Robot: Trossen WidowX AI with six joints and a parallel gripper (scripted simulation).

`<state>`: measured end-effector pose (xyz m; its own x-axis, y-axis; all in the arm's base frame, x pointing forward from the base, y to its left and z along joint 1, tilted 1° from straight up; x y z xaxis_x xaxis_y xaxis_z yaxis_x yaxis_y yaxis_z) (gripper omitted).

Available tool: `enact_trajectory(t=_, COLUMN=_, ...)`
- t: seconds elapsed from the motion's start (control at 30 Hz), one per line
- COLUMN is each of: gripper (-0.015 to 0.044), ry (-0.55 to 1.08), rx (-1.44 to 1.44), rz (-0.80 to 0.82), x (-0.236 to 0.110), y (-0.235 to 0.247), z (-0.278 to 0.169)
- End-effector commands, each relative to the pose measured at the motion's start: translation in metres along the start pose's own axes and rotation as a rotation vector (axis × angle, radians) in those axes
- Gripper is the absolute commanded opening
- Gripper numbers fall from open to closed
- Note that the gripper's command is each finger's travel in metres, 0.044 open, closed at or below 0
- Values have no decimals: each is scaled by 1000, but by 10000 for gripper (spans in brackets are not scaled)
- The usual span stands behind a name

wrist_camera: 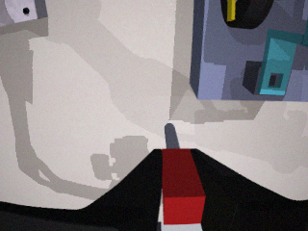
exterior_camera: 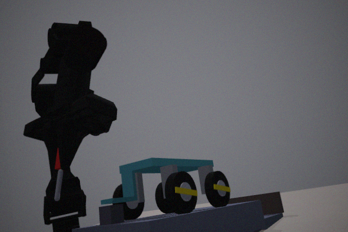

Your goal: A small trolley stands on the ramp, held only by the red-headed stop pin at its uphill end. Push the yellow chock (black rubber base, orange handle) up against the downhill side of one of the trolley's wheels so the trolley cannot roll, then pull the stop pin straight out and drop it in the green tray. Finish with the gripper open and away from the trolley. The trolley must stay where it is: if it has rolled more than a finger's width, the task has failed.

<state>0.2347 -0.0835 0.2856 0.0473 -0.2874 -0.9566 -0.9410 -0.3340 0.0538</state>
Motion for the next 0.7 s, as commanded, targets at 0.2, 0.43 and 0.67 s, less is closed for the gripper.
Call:
enact_trajectory(t=0.2, gripper=0, ry=-1, rx=0, rz=-6, x=-4, y=-9, z=34)
enact_trajectory(t=0.43, gripper=0, ry=-3, rx=0, rz=-6, x=-6, y=-16, z=60)
enact_trajectory(t=0.67, gripper=0, ry=-5, rx=0, rz=-7, x=-9, y=-23, z=85)
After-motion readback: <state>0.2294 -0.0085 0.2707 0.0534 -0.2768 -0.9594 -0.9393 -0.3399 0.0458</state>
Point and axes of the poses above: the point midway between the two fingers, 35 mm back from their tips, its own x axis out along the fingers, its own y axis across the jaws, z = x × y, the point moved 10 cm from there along -x, back along the fingers, and after that the axes turned 14 degrees about -x, right-handed, at the moved point
